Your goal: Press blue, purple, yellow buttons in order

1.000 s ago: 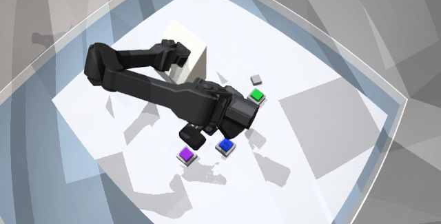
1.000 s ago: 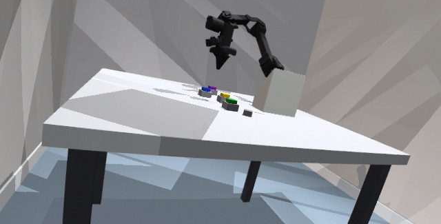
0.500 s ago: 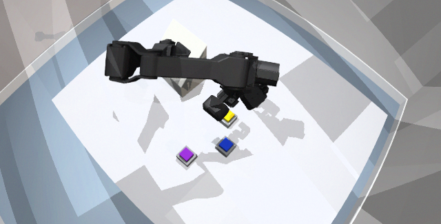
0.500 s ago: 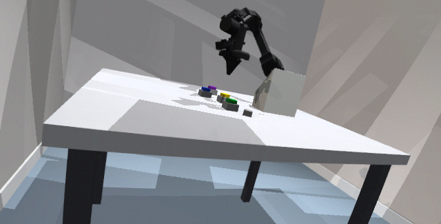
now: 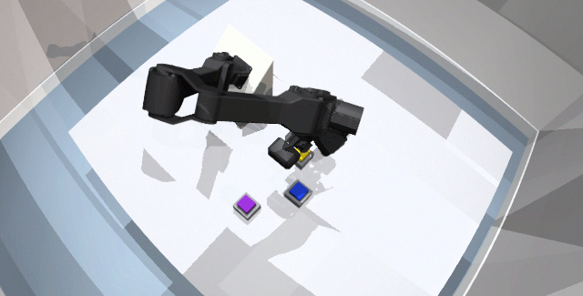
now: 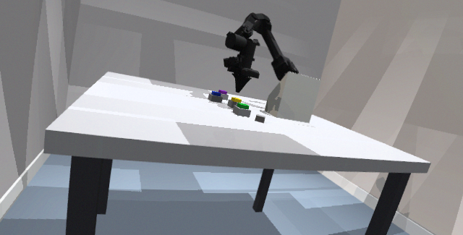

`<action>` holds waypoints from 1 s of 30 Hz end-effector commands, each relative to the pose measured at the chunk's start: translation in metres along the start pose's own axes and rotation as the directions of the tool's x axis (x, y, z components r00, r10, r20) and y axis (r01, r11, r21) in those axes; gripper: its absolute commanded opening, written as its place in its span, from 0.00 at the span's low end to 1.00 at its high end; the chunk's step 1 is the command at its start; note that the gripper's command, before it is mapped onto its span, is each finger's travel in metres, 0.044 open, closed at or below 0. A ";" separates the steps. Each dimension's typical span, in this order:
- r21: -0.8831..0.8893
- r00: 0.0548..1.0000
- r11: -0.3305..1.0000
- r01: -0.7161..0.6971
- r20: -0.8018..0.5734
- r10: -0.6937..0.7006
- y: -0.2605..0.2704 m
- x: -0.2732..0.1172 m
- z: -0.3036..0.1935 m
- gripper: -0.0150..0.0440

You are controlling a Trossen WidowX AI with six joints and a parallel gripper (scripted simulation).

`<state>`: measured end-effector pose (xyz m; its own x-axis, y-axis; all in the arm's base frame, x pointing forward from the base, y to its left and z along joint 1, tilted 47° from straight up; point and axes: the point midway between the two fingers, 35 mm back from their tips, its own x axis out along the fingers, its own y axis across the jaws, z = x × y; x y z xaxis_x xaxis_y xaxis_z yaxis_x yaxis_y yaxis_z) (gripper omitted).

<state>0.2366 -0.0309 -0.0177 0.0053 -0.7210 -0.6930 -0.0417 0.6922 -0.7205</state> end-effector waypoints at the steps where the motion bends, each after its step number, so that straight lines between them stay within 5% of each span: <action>1: -0.008 1.000 1.000 0.008 -0.007 -0.008 -0.001 0.010 -0.003 0.29; 30: -0.008 1.000 1.000 0.011 -0.008 -0.011 -0.002 0.031 -0.004 0.29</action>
<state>0.2348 -0.0532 -0.0379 0.0015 -0.7241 -0.6897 -0.0440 0.6889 -0.7235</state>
